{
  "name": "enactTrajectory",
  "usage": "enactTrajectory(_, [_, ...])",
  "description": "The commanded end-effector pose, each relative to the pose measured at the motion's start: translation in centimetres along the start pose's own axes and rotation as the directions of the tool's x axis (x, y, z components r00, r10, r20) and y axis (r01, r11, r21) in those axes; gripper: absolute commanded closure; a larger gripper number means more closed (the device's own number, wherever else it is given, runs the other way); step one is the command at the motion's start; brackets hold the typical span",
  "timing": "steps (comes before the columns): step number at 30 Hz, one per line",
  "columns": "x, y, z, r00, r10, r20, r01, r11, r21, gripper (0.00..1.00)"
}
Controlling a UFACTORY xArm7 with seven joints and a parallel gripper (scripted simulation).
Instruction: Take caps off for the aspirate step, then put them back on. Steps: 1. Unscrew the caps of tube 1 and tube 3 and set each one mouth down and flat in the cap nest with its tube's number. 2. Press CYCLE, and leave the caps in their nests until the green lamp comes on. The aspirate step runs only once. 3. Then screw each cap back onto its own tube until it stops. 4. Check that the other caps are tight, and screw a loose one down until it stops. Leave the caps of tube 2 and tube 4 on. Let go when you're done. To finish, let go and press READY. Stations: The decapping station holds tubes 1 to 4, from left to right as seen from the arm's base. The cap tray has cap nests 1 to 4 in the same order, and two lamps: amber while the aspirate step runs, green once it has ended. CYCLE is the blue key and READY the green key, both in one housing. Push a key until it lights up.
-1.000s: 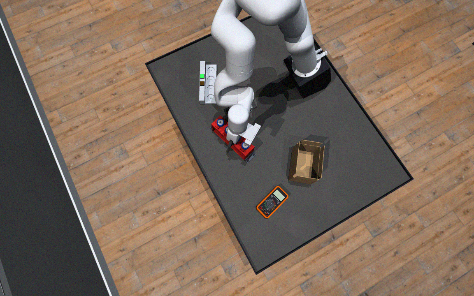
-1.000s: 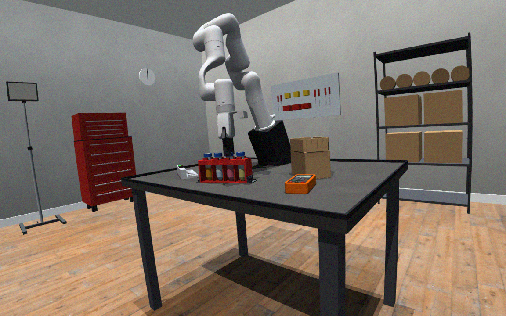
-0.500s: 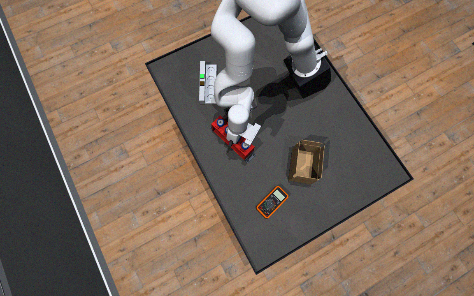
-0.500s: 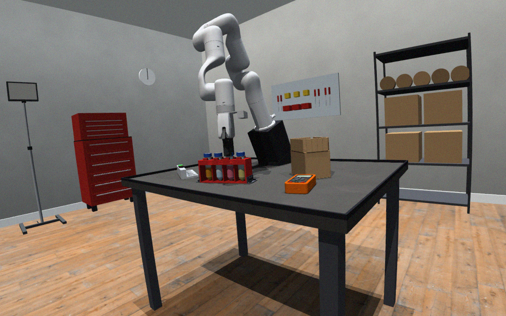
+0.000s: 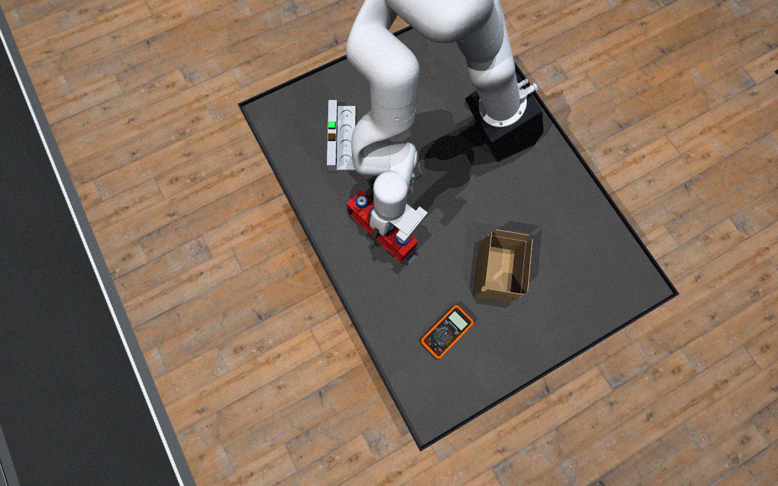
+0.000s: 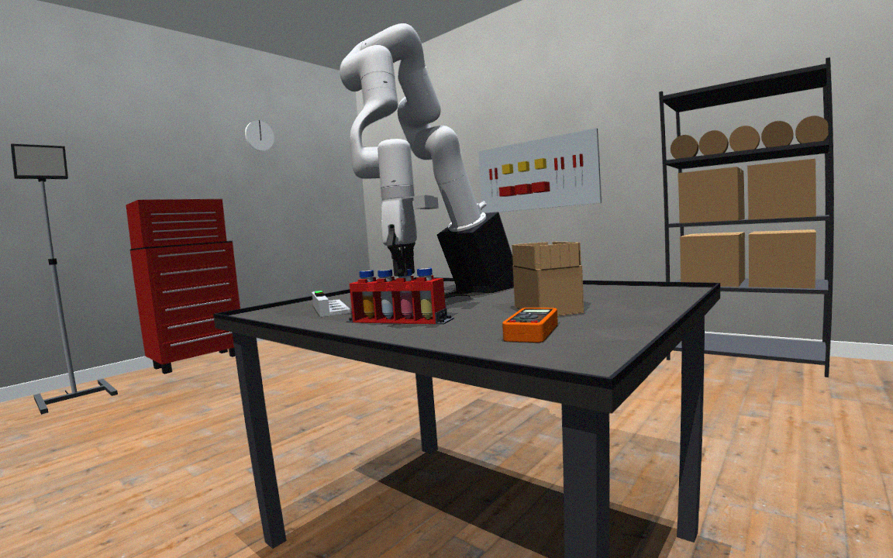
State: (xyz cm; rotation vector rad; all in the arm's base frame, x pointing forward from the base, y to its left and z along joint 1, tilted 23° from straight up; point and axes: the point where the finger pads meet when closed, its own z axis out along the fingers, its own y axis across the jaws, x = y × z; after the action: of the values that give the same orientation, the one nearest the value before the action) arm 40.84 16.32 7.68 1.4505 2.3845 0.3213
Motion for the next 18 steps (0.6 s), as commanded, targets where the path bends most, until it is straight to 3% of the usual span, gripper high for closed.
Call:
enactTrajectory(1, [0.00,0.11,-0.06,0.997,0.080,0.004,-0.080,0.997,-0.007,1.00])
enactTrajectory(18, [0.00,0.12,-0.06,0.947,0.323,0.003,-0.323,0.947,-0.008,1.00])
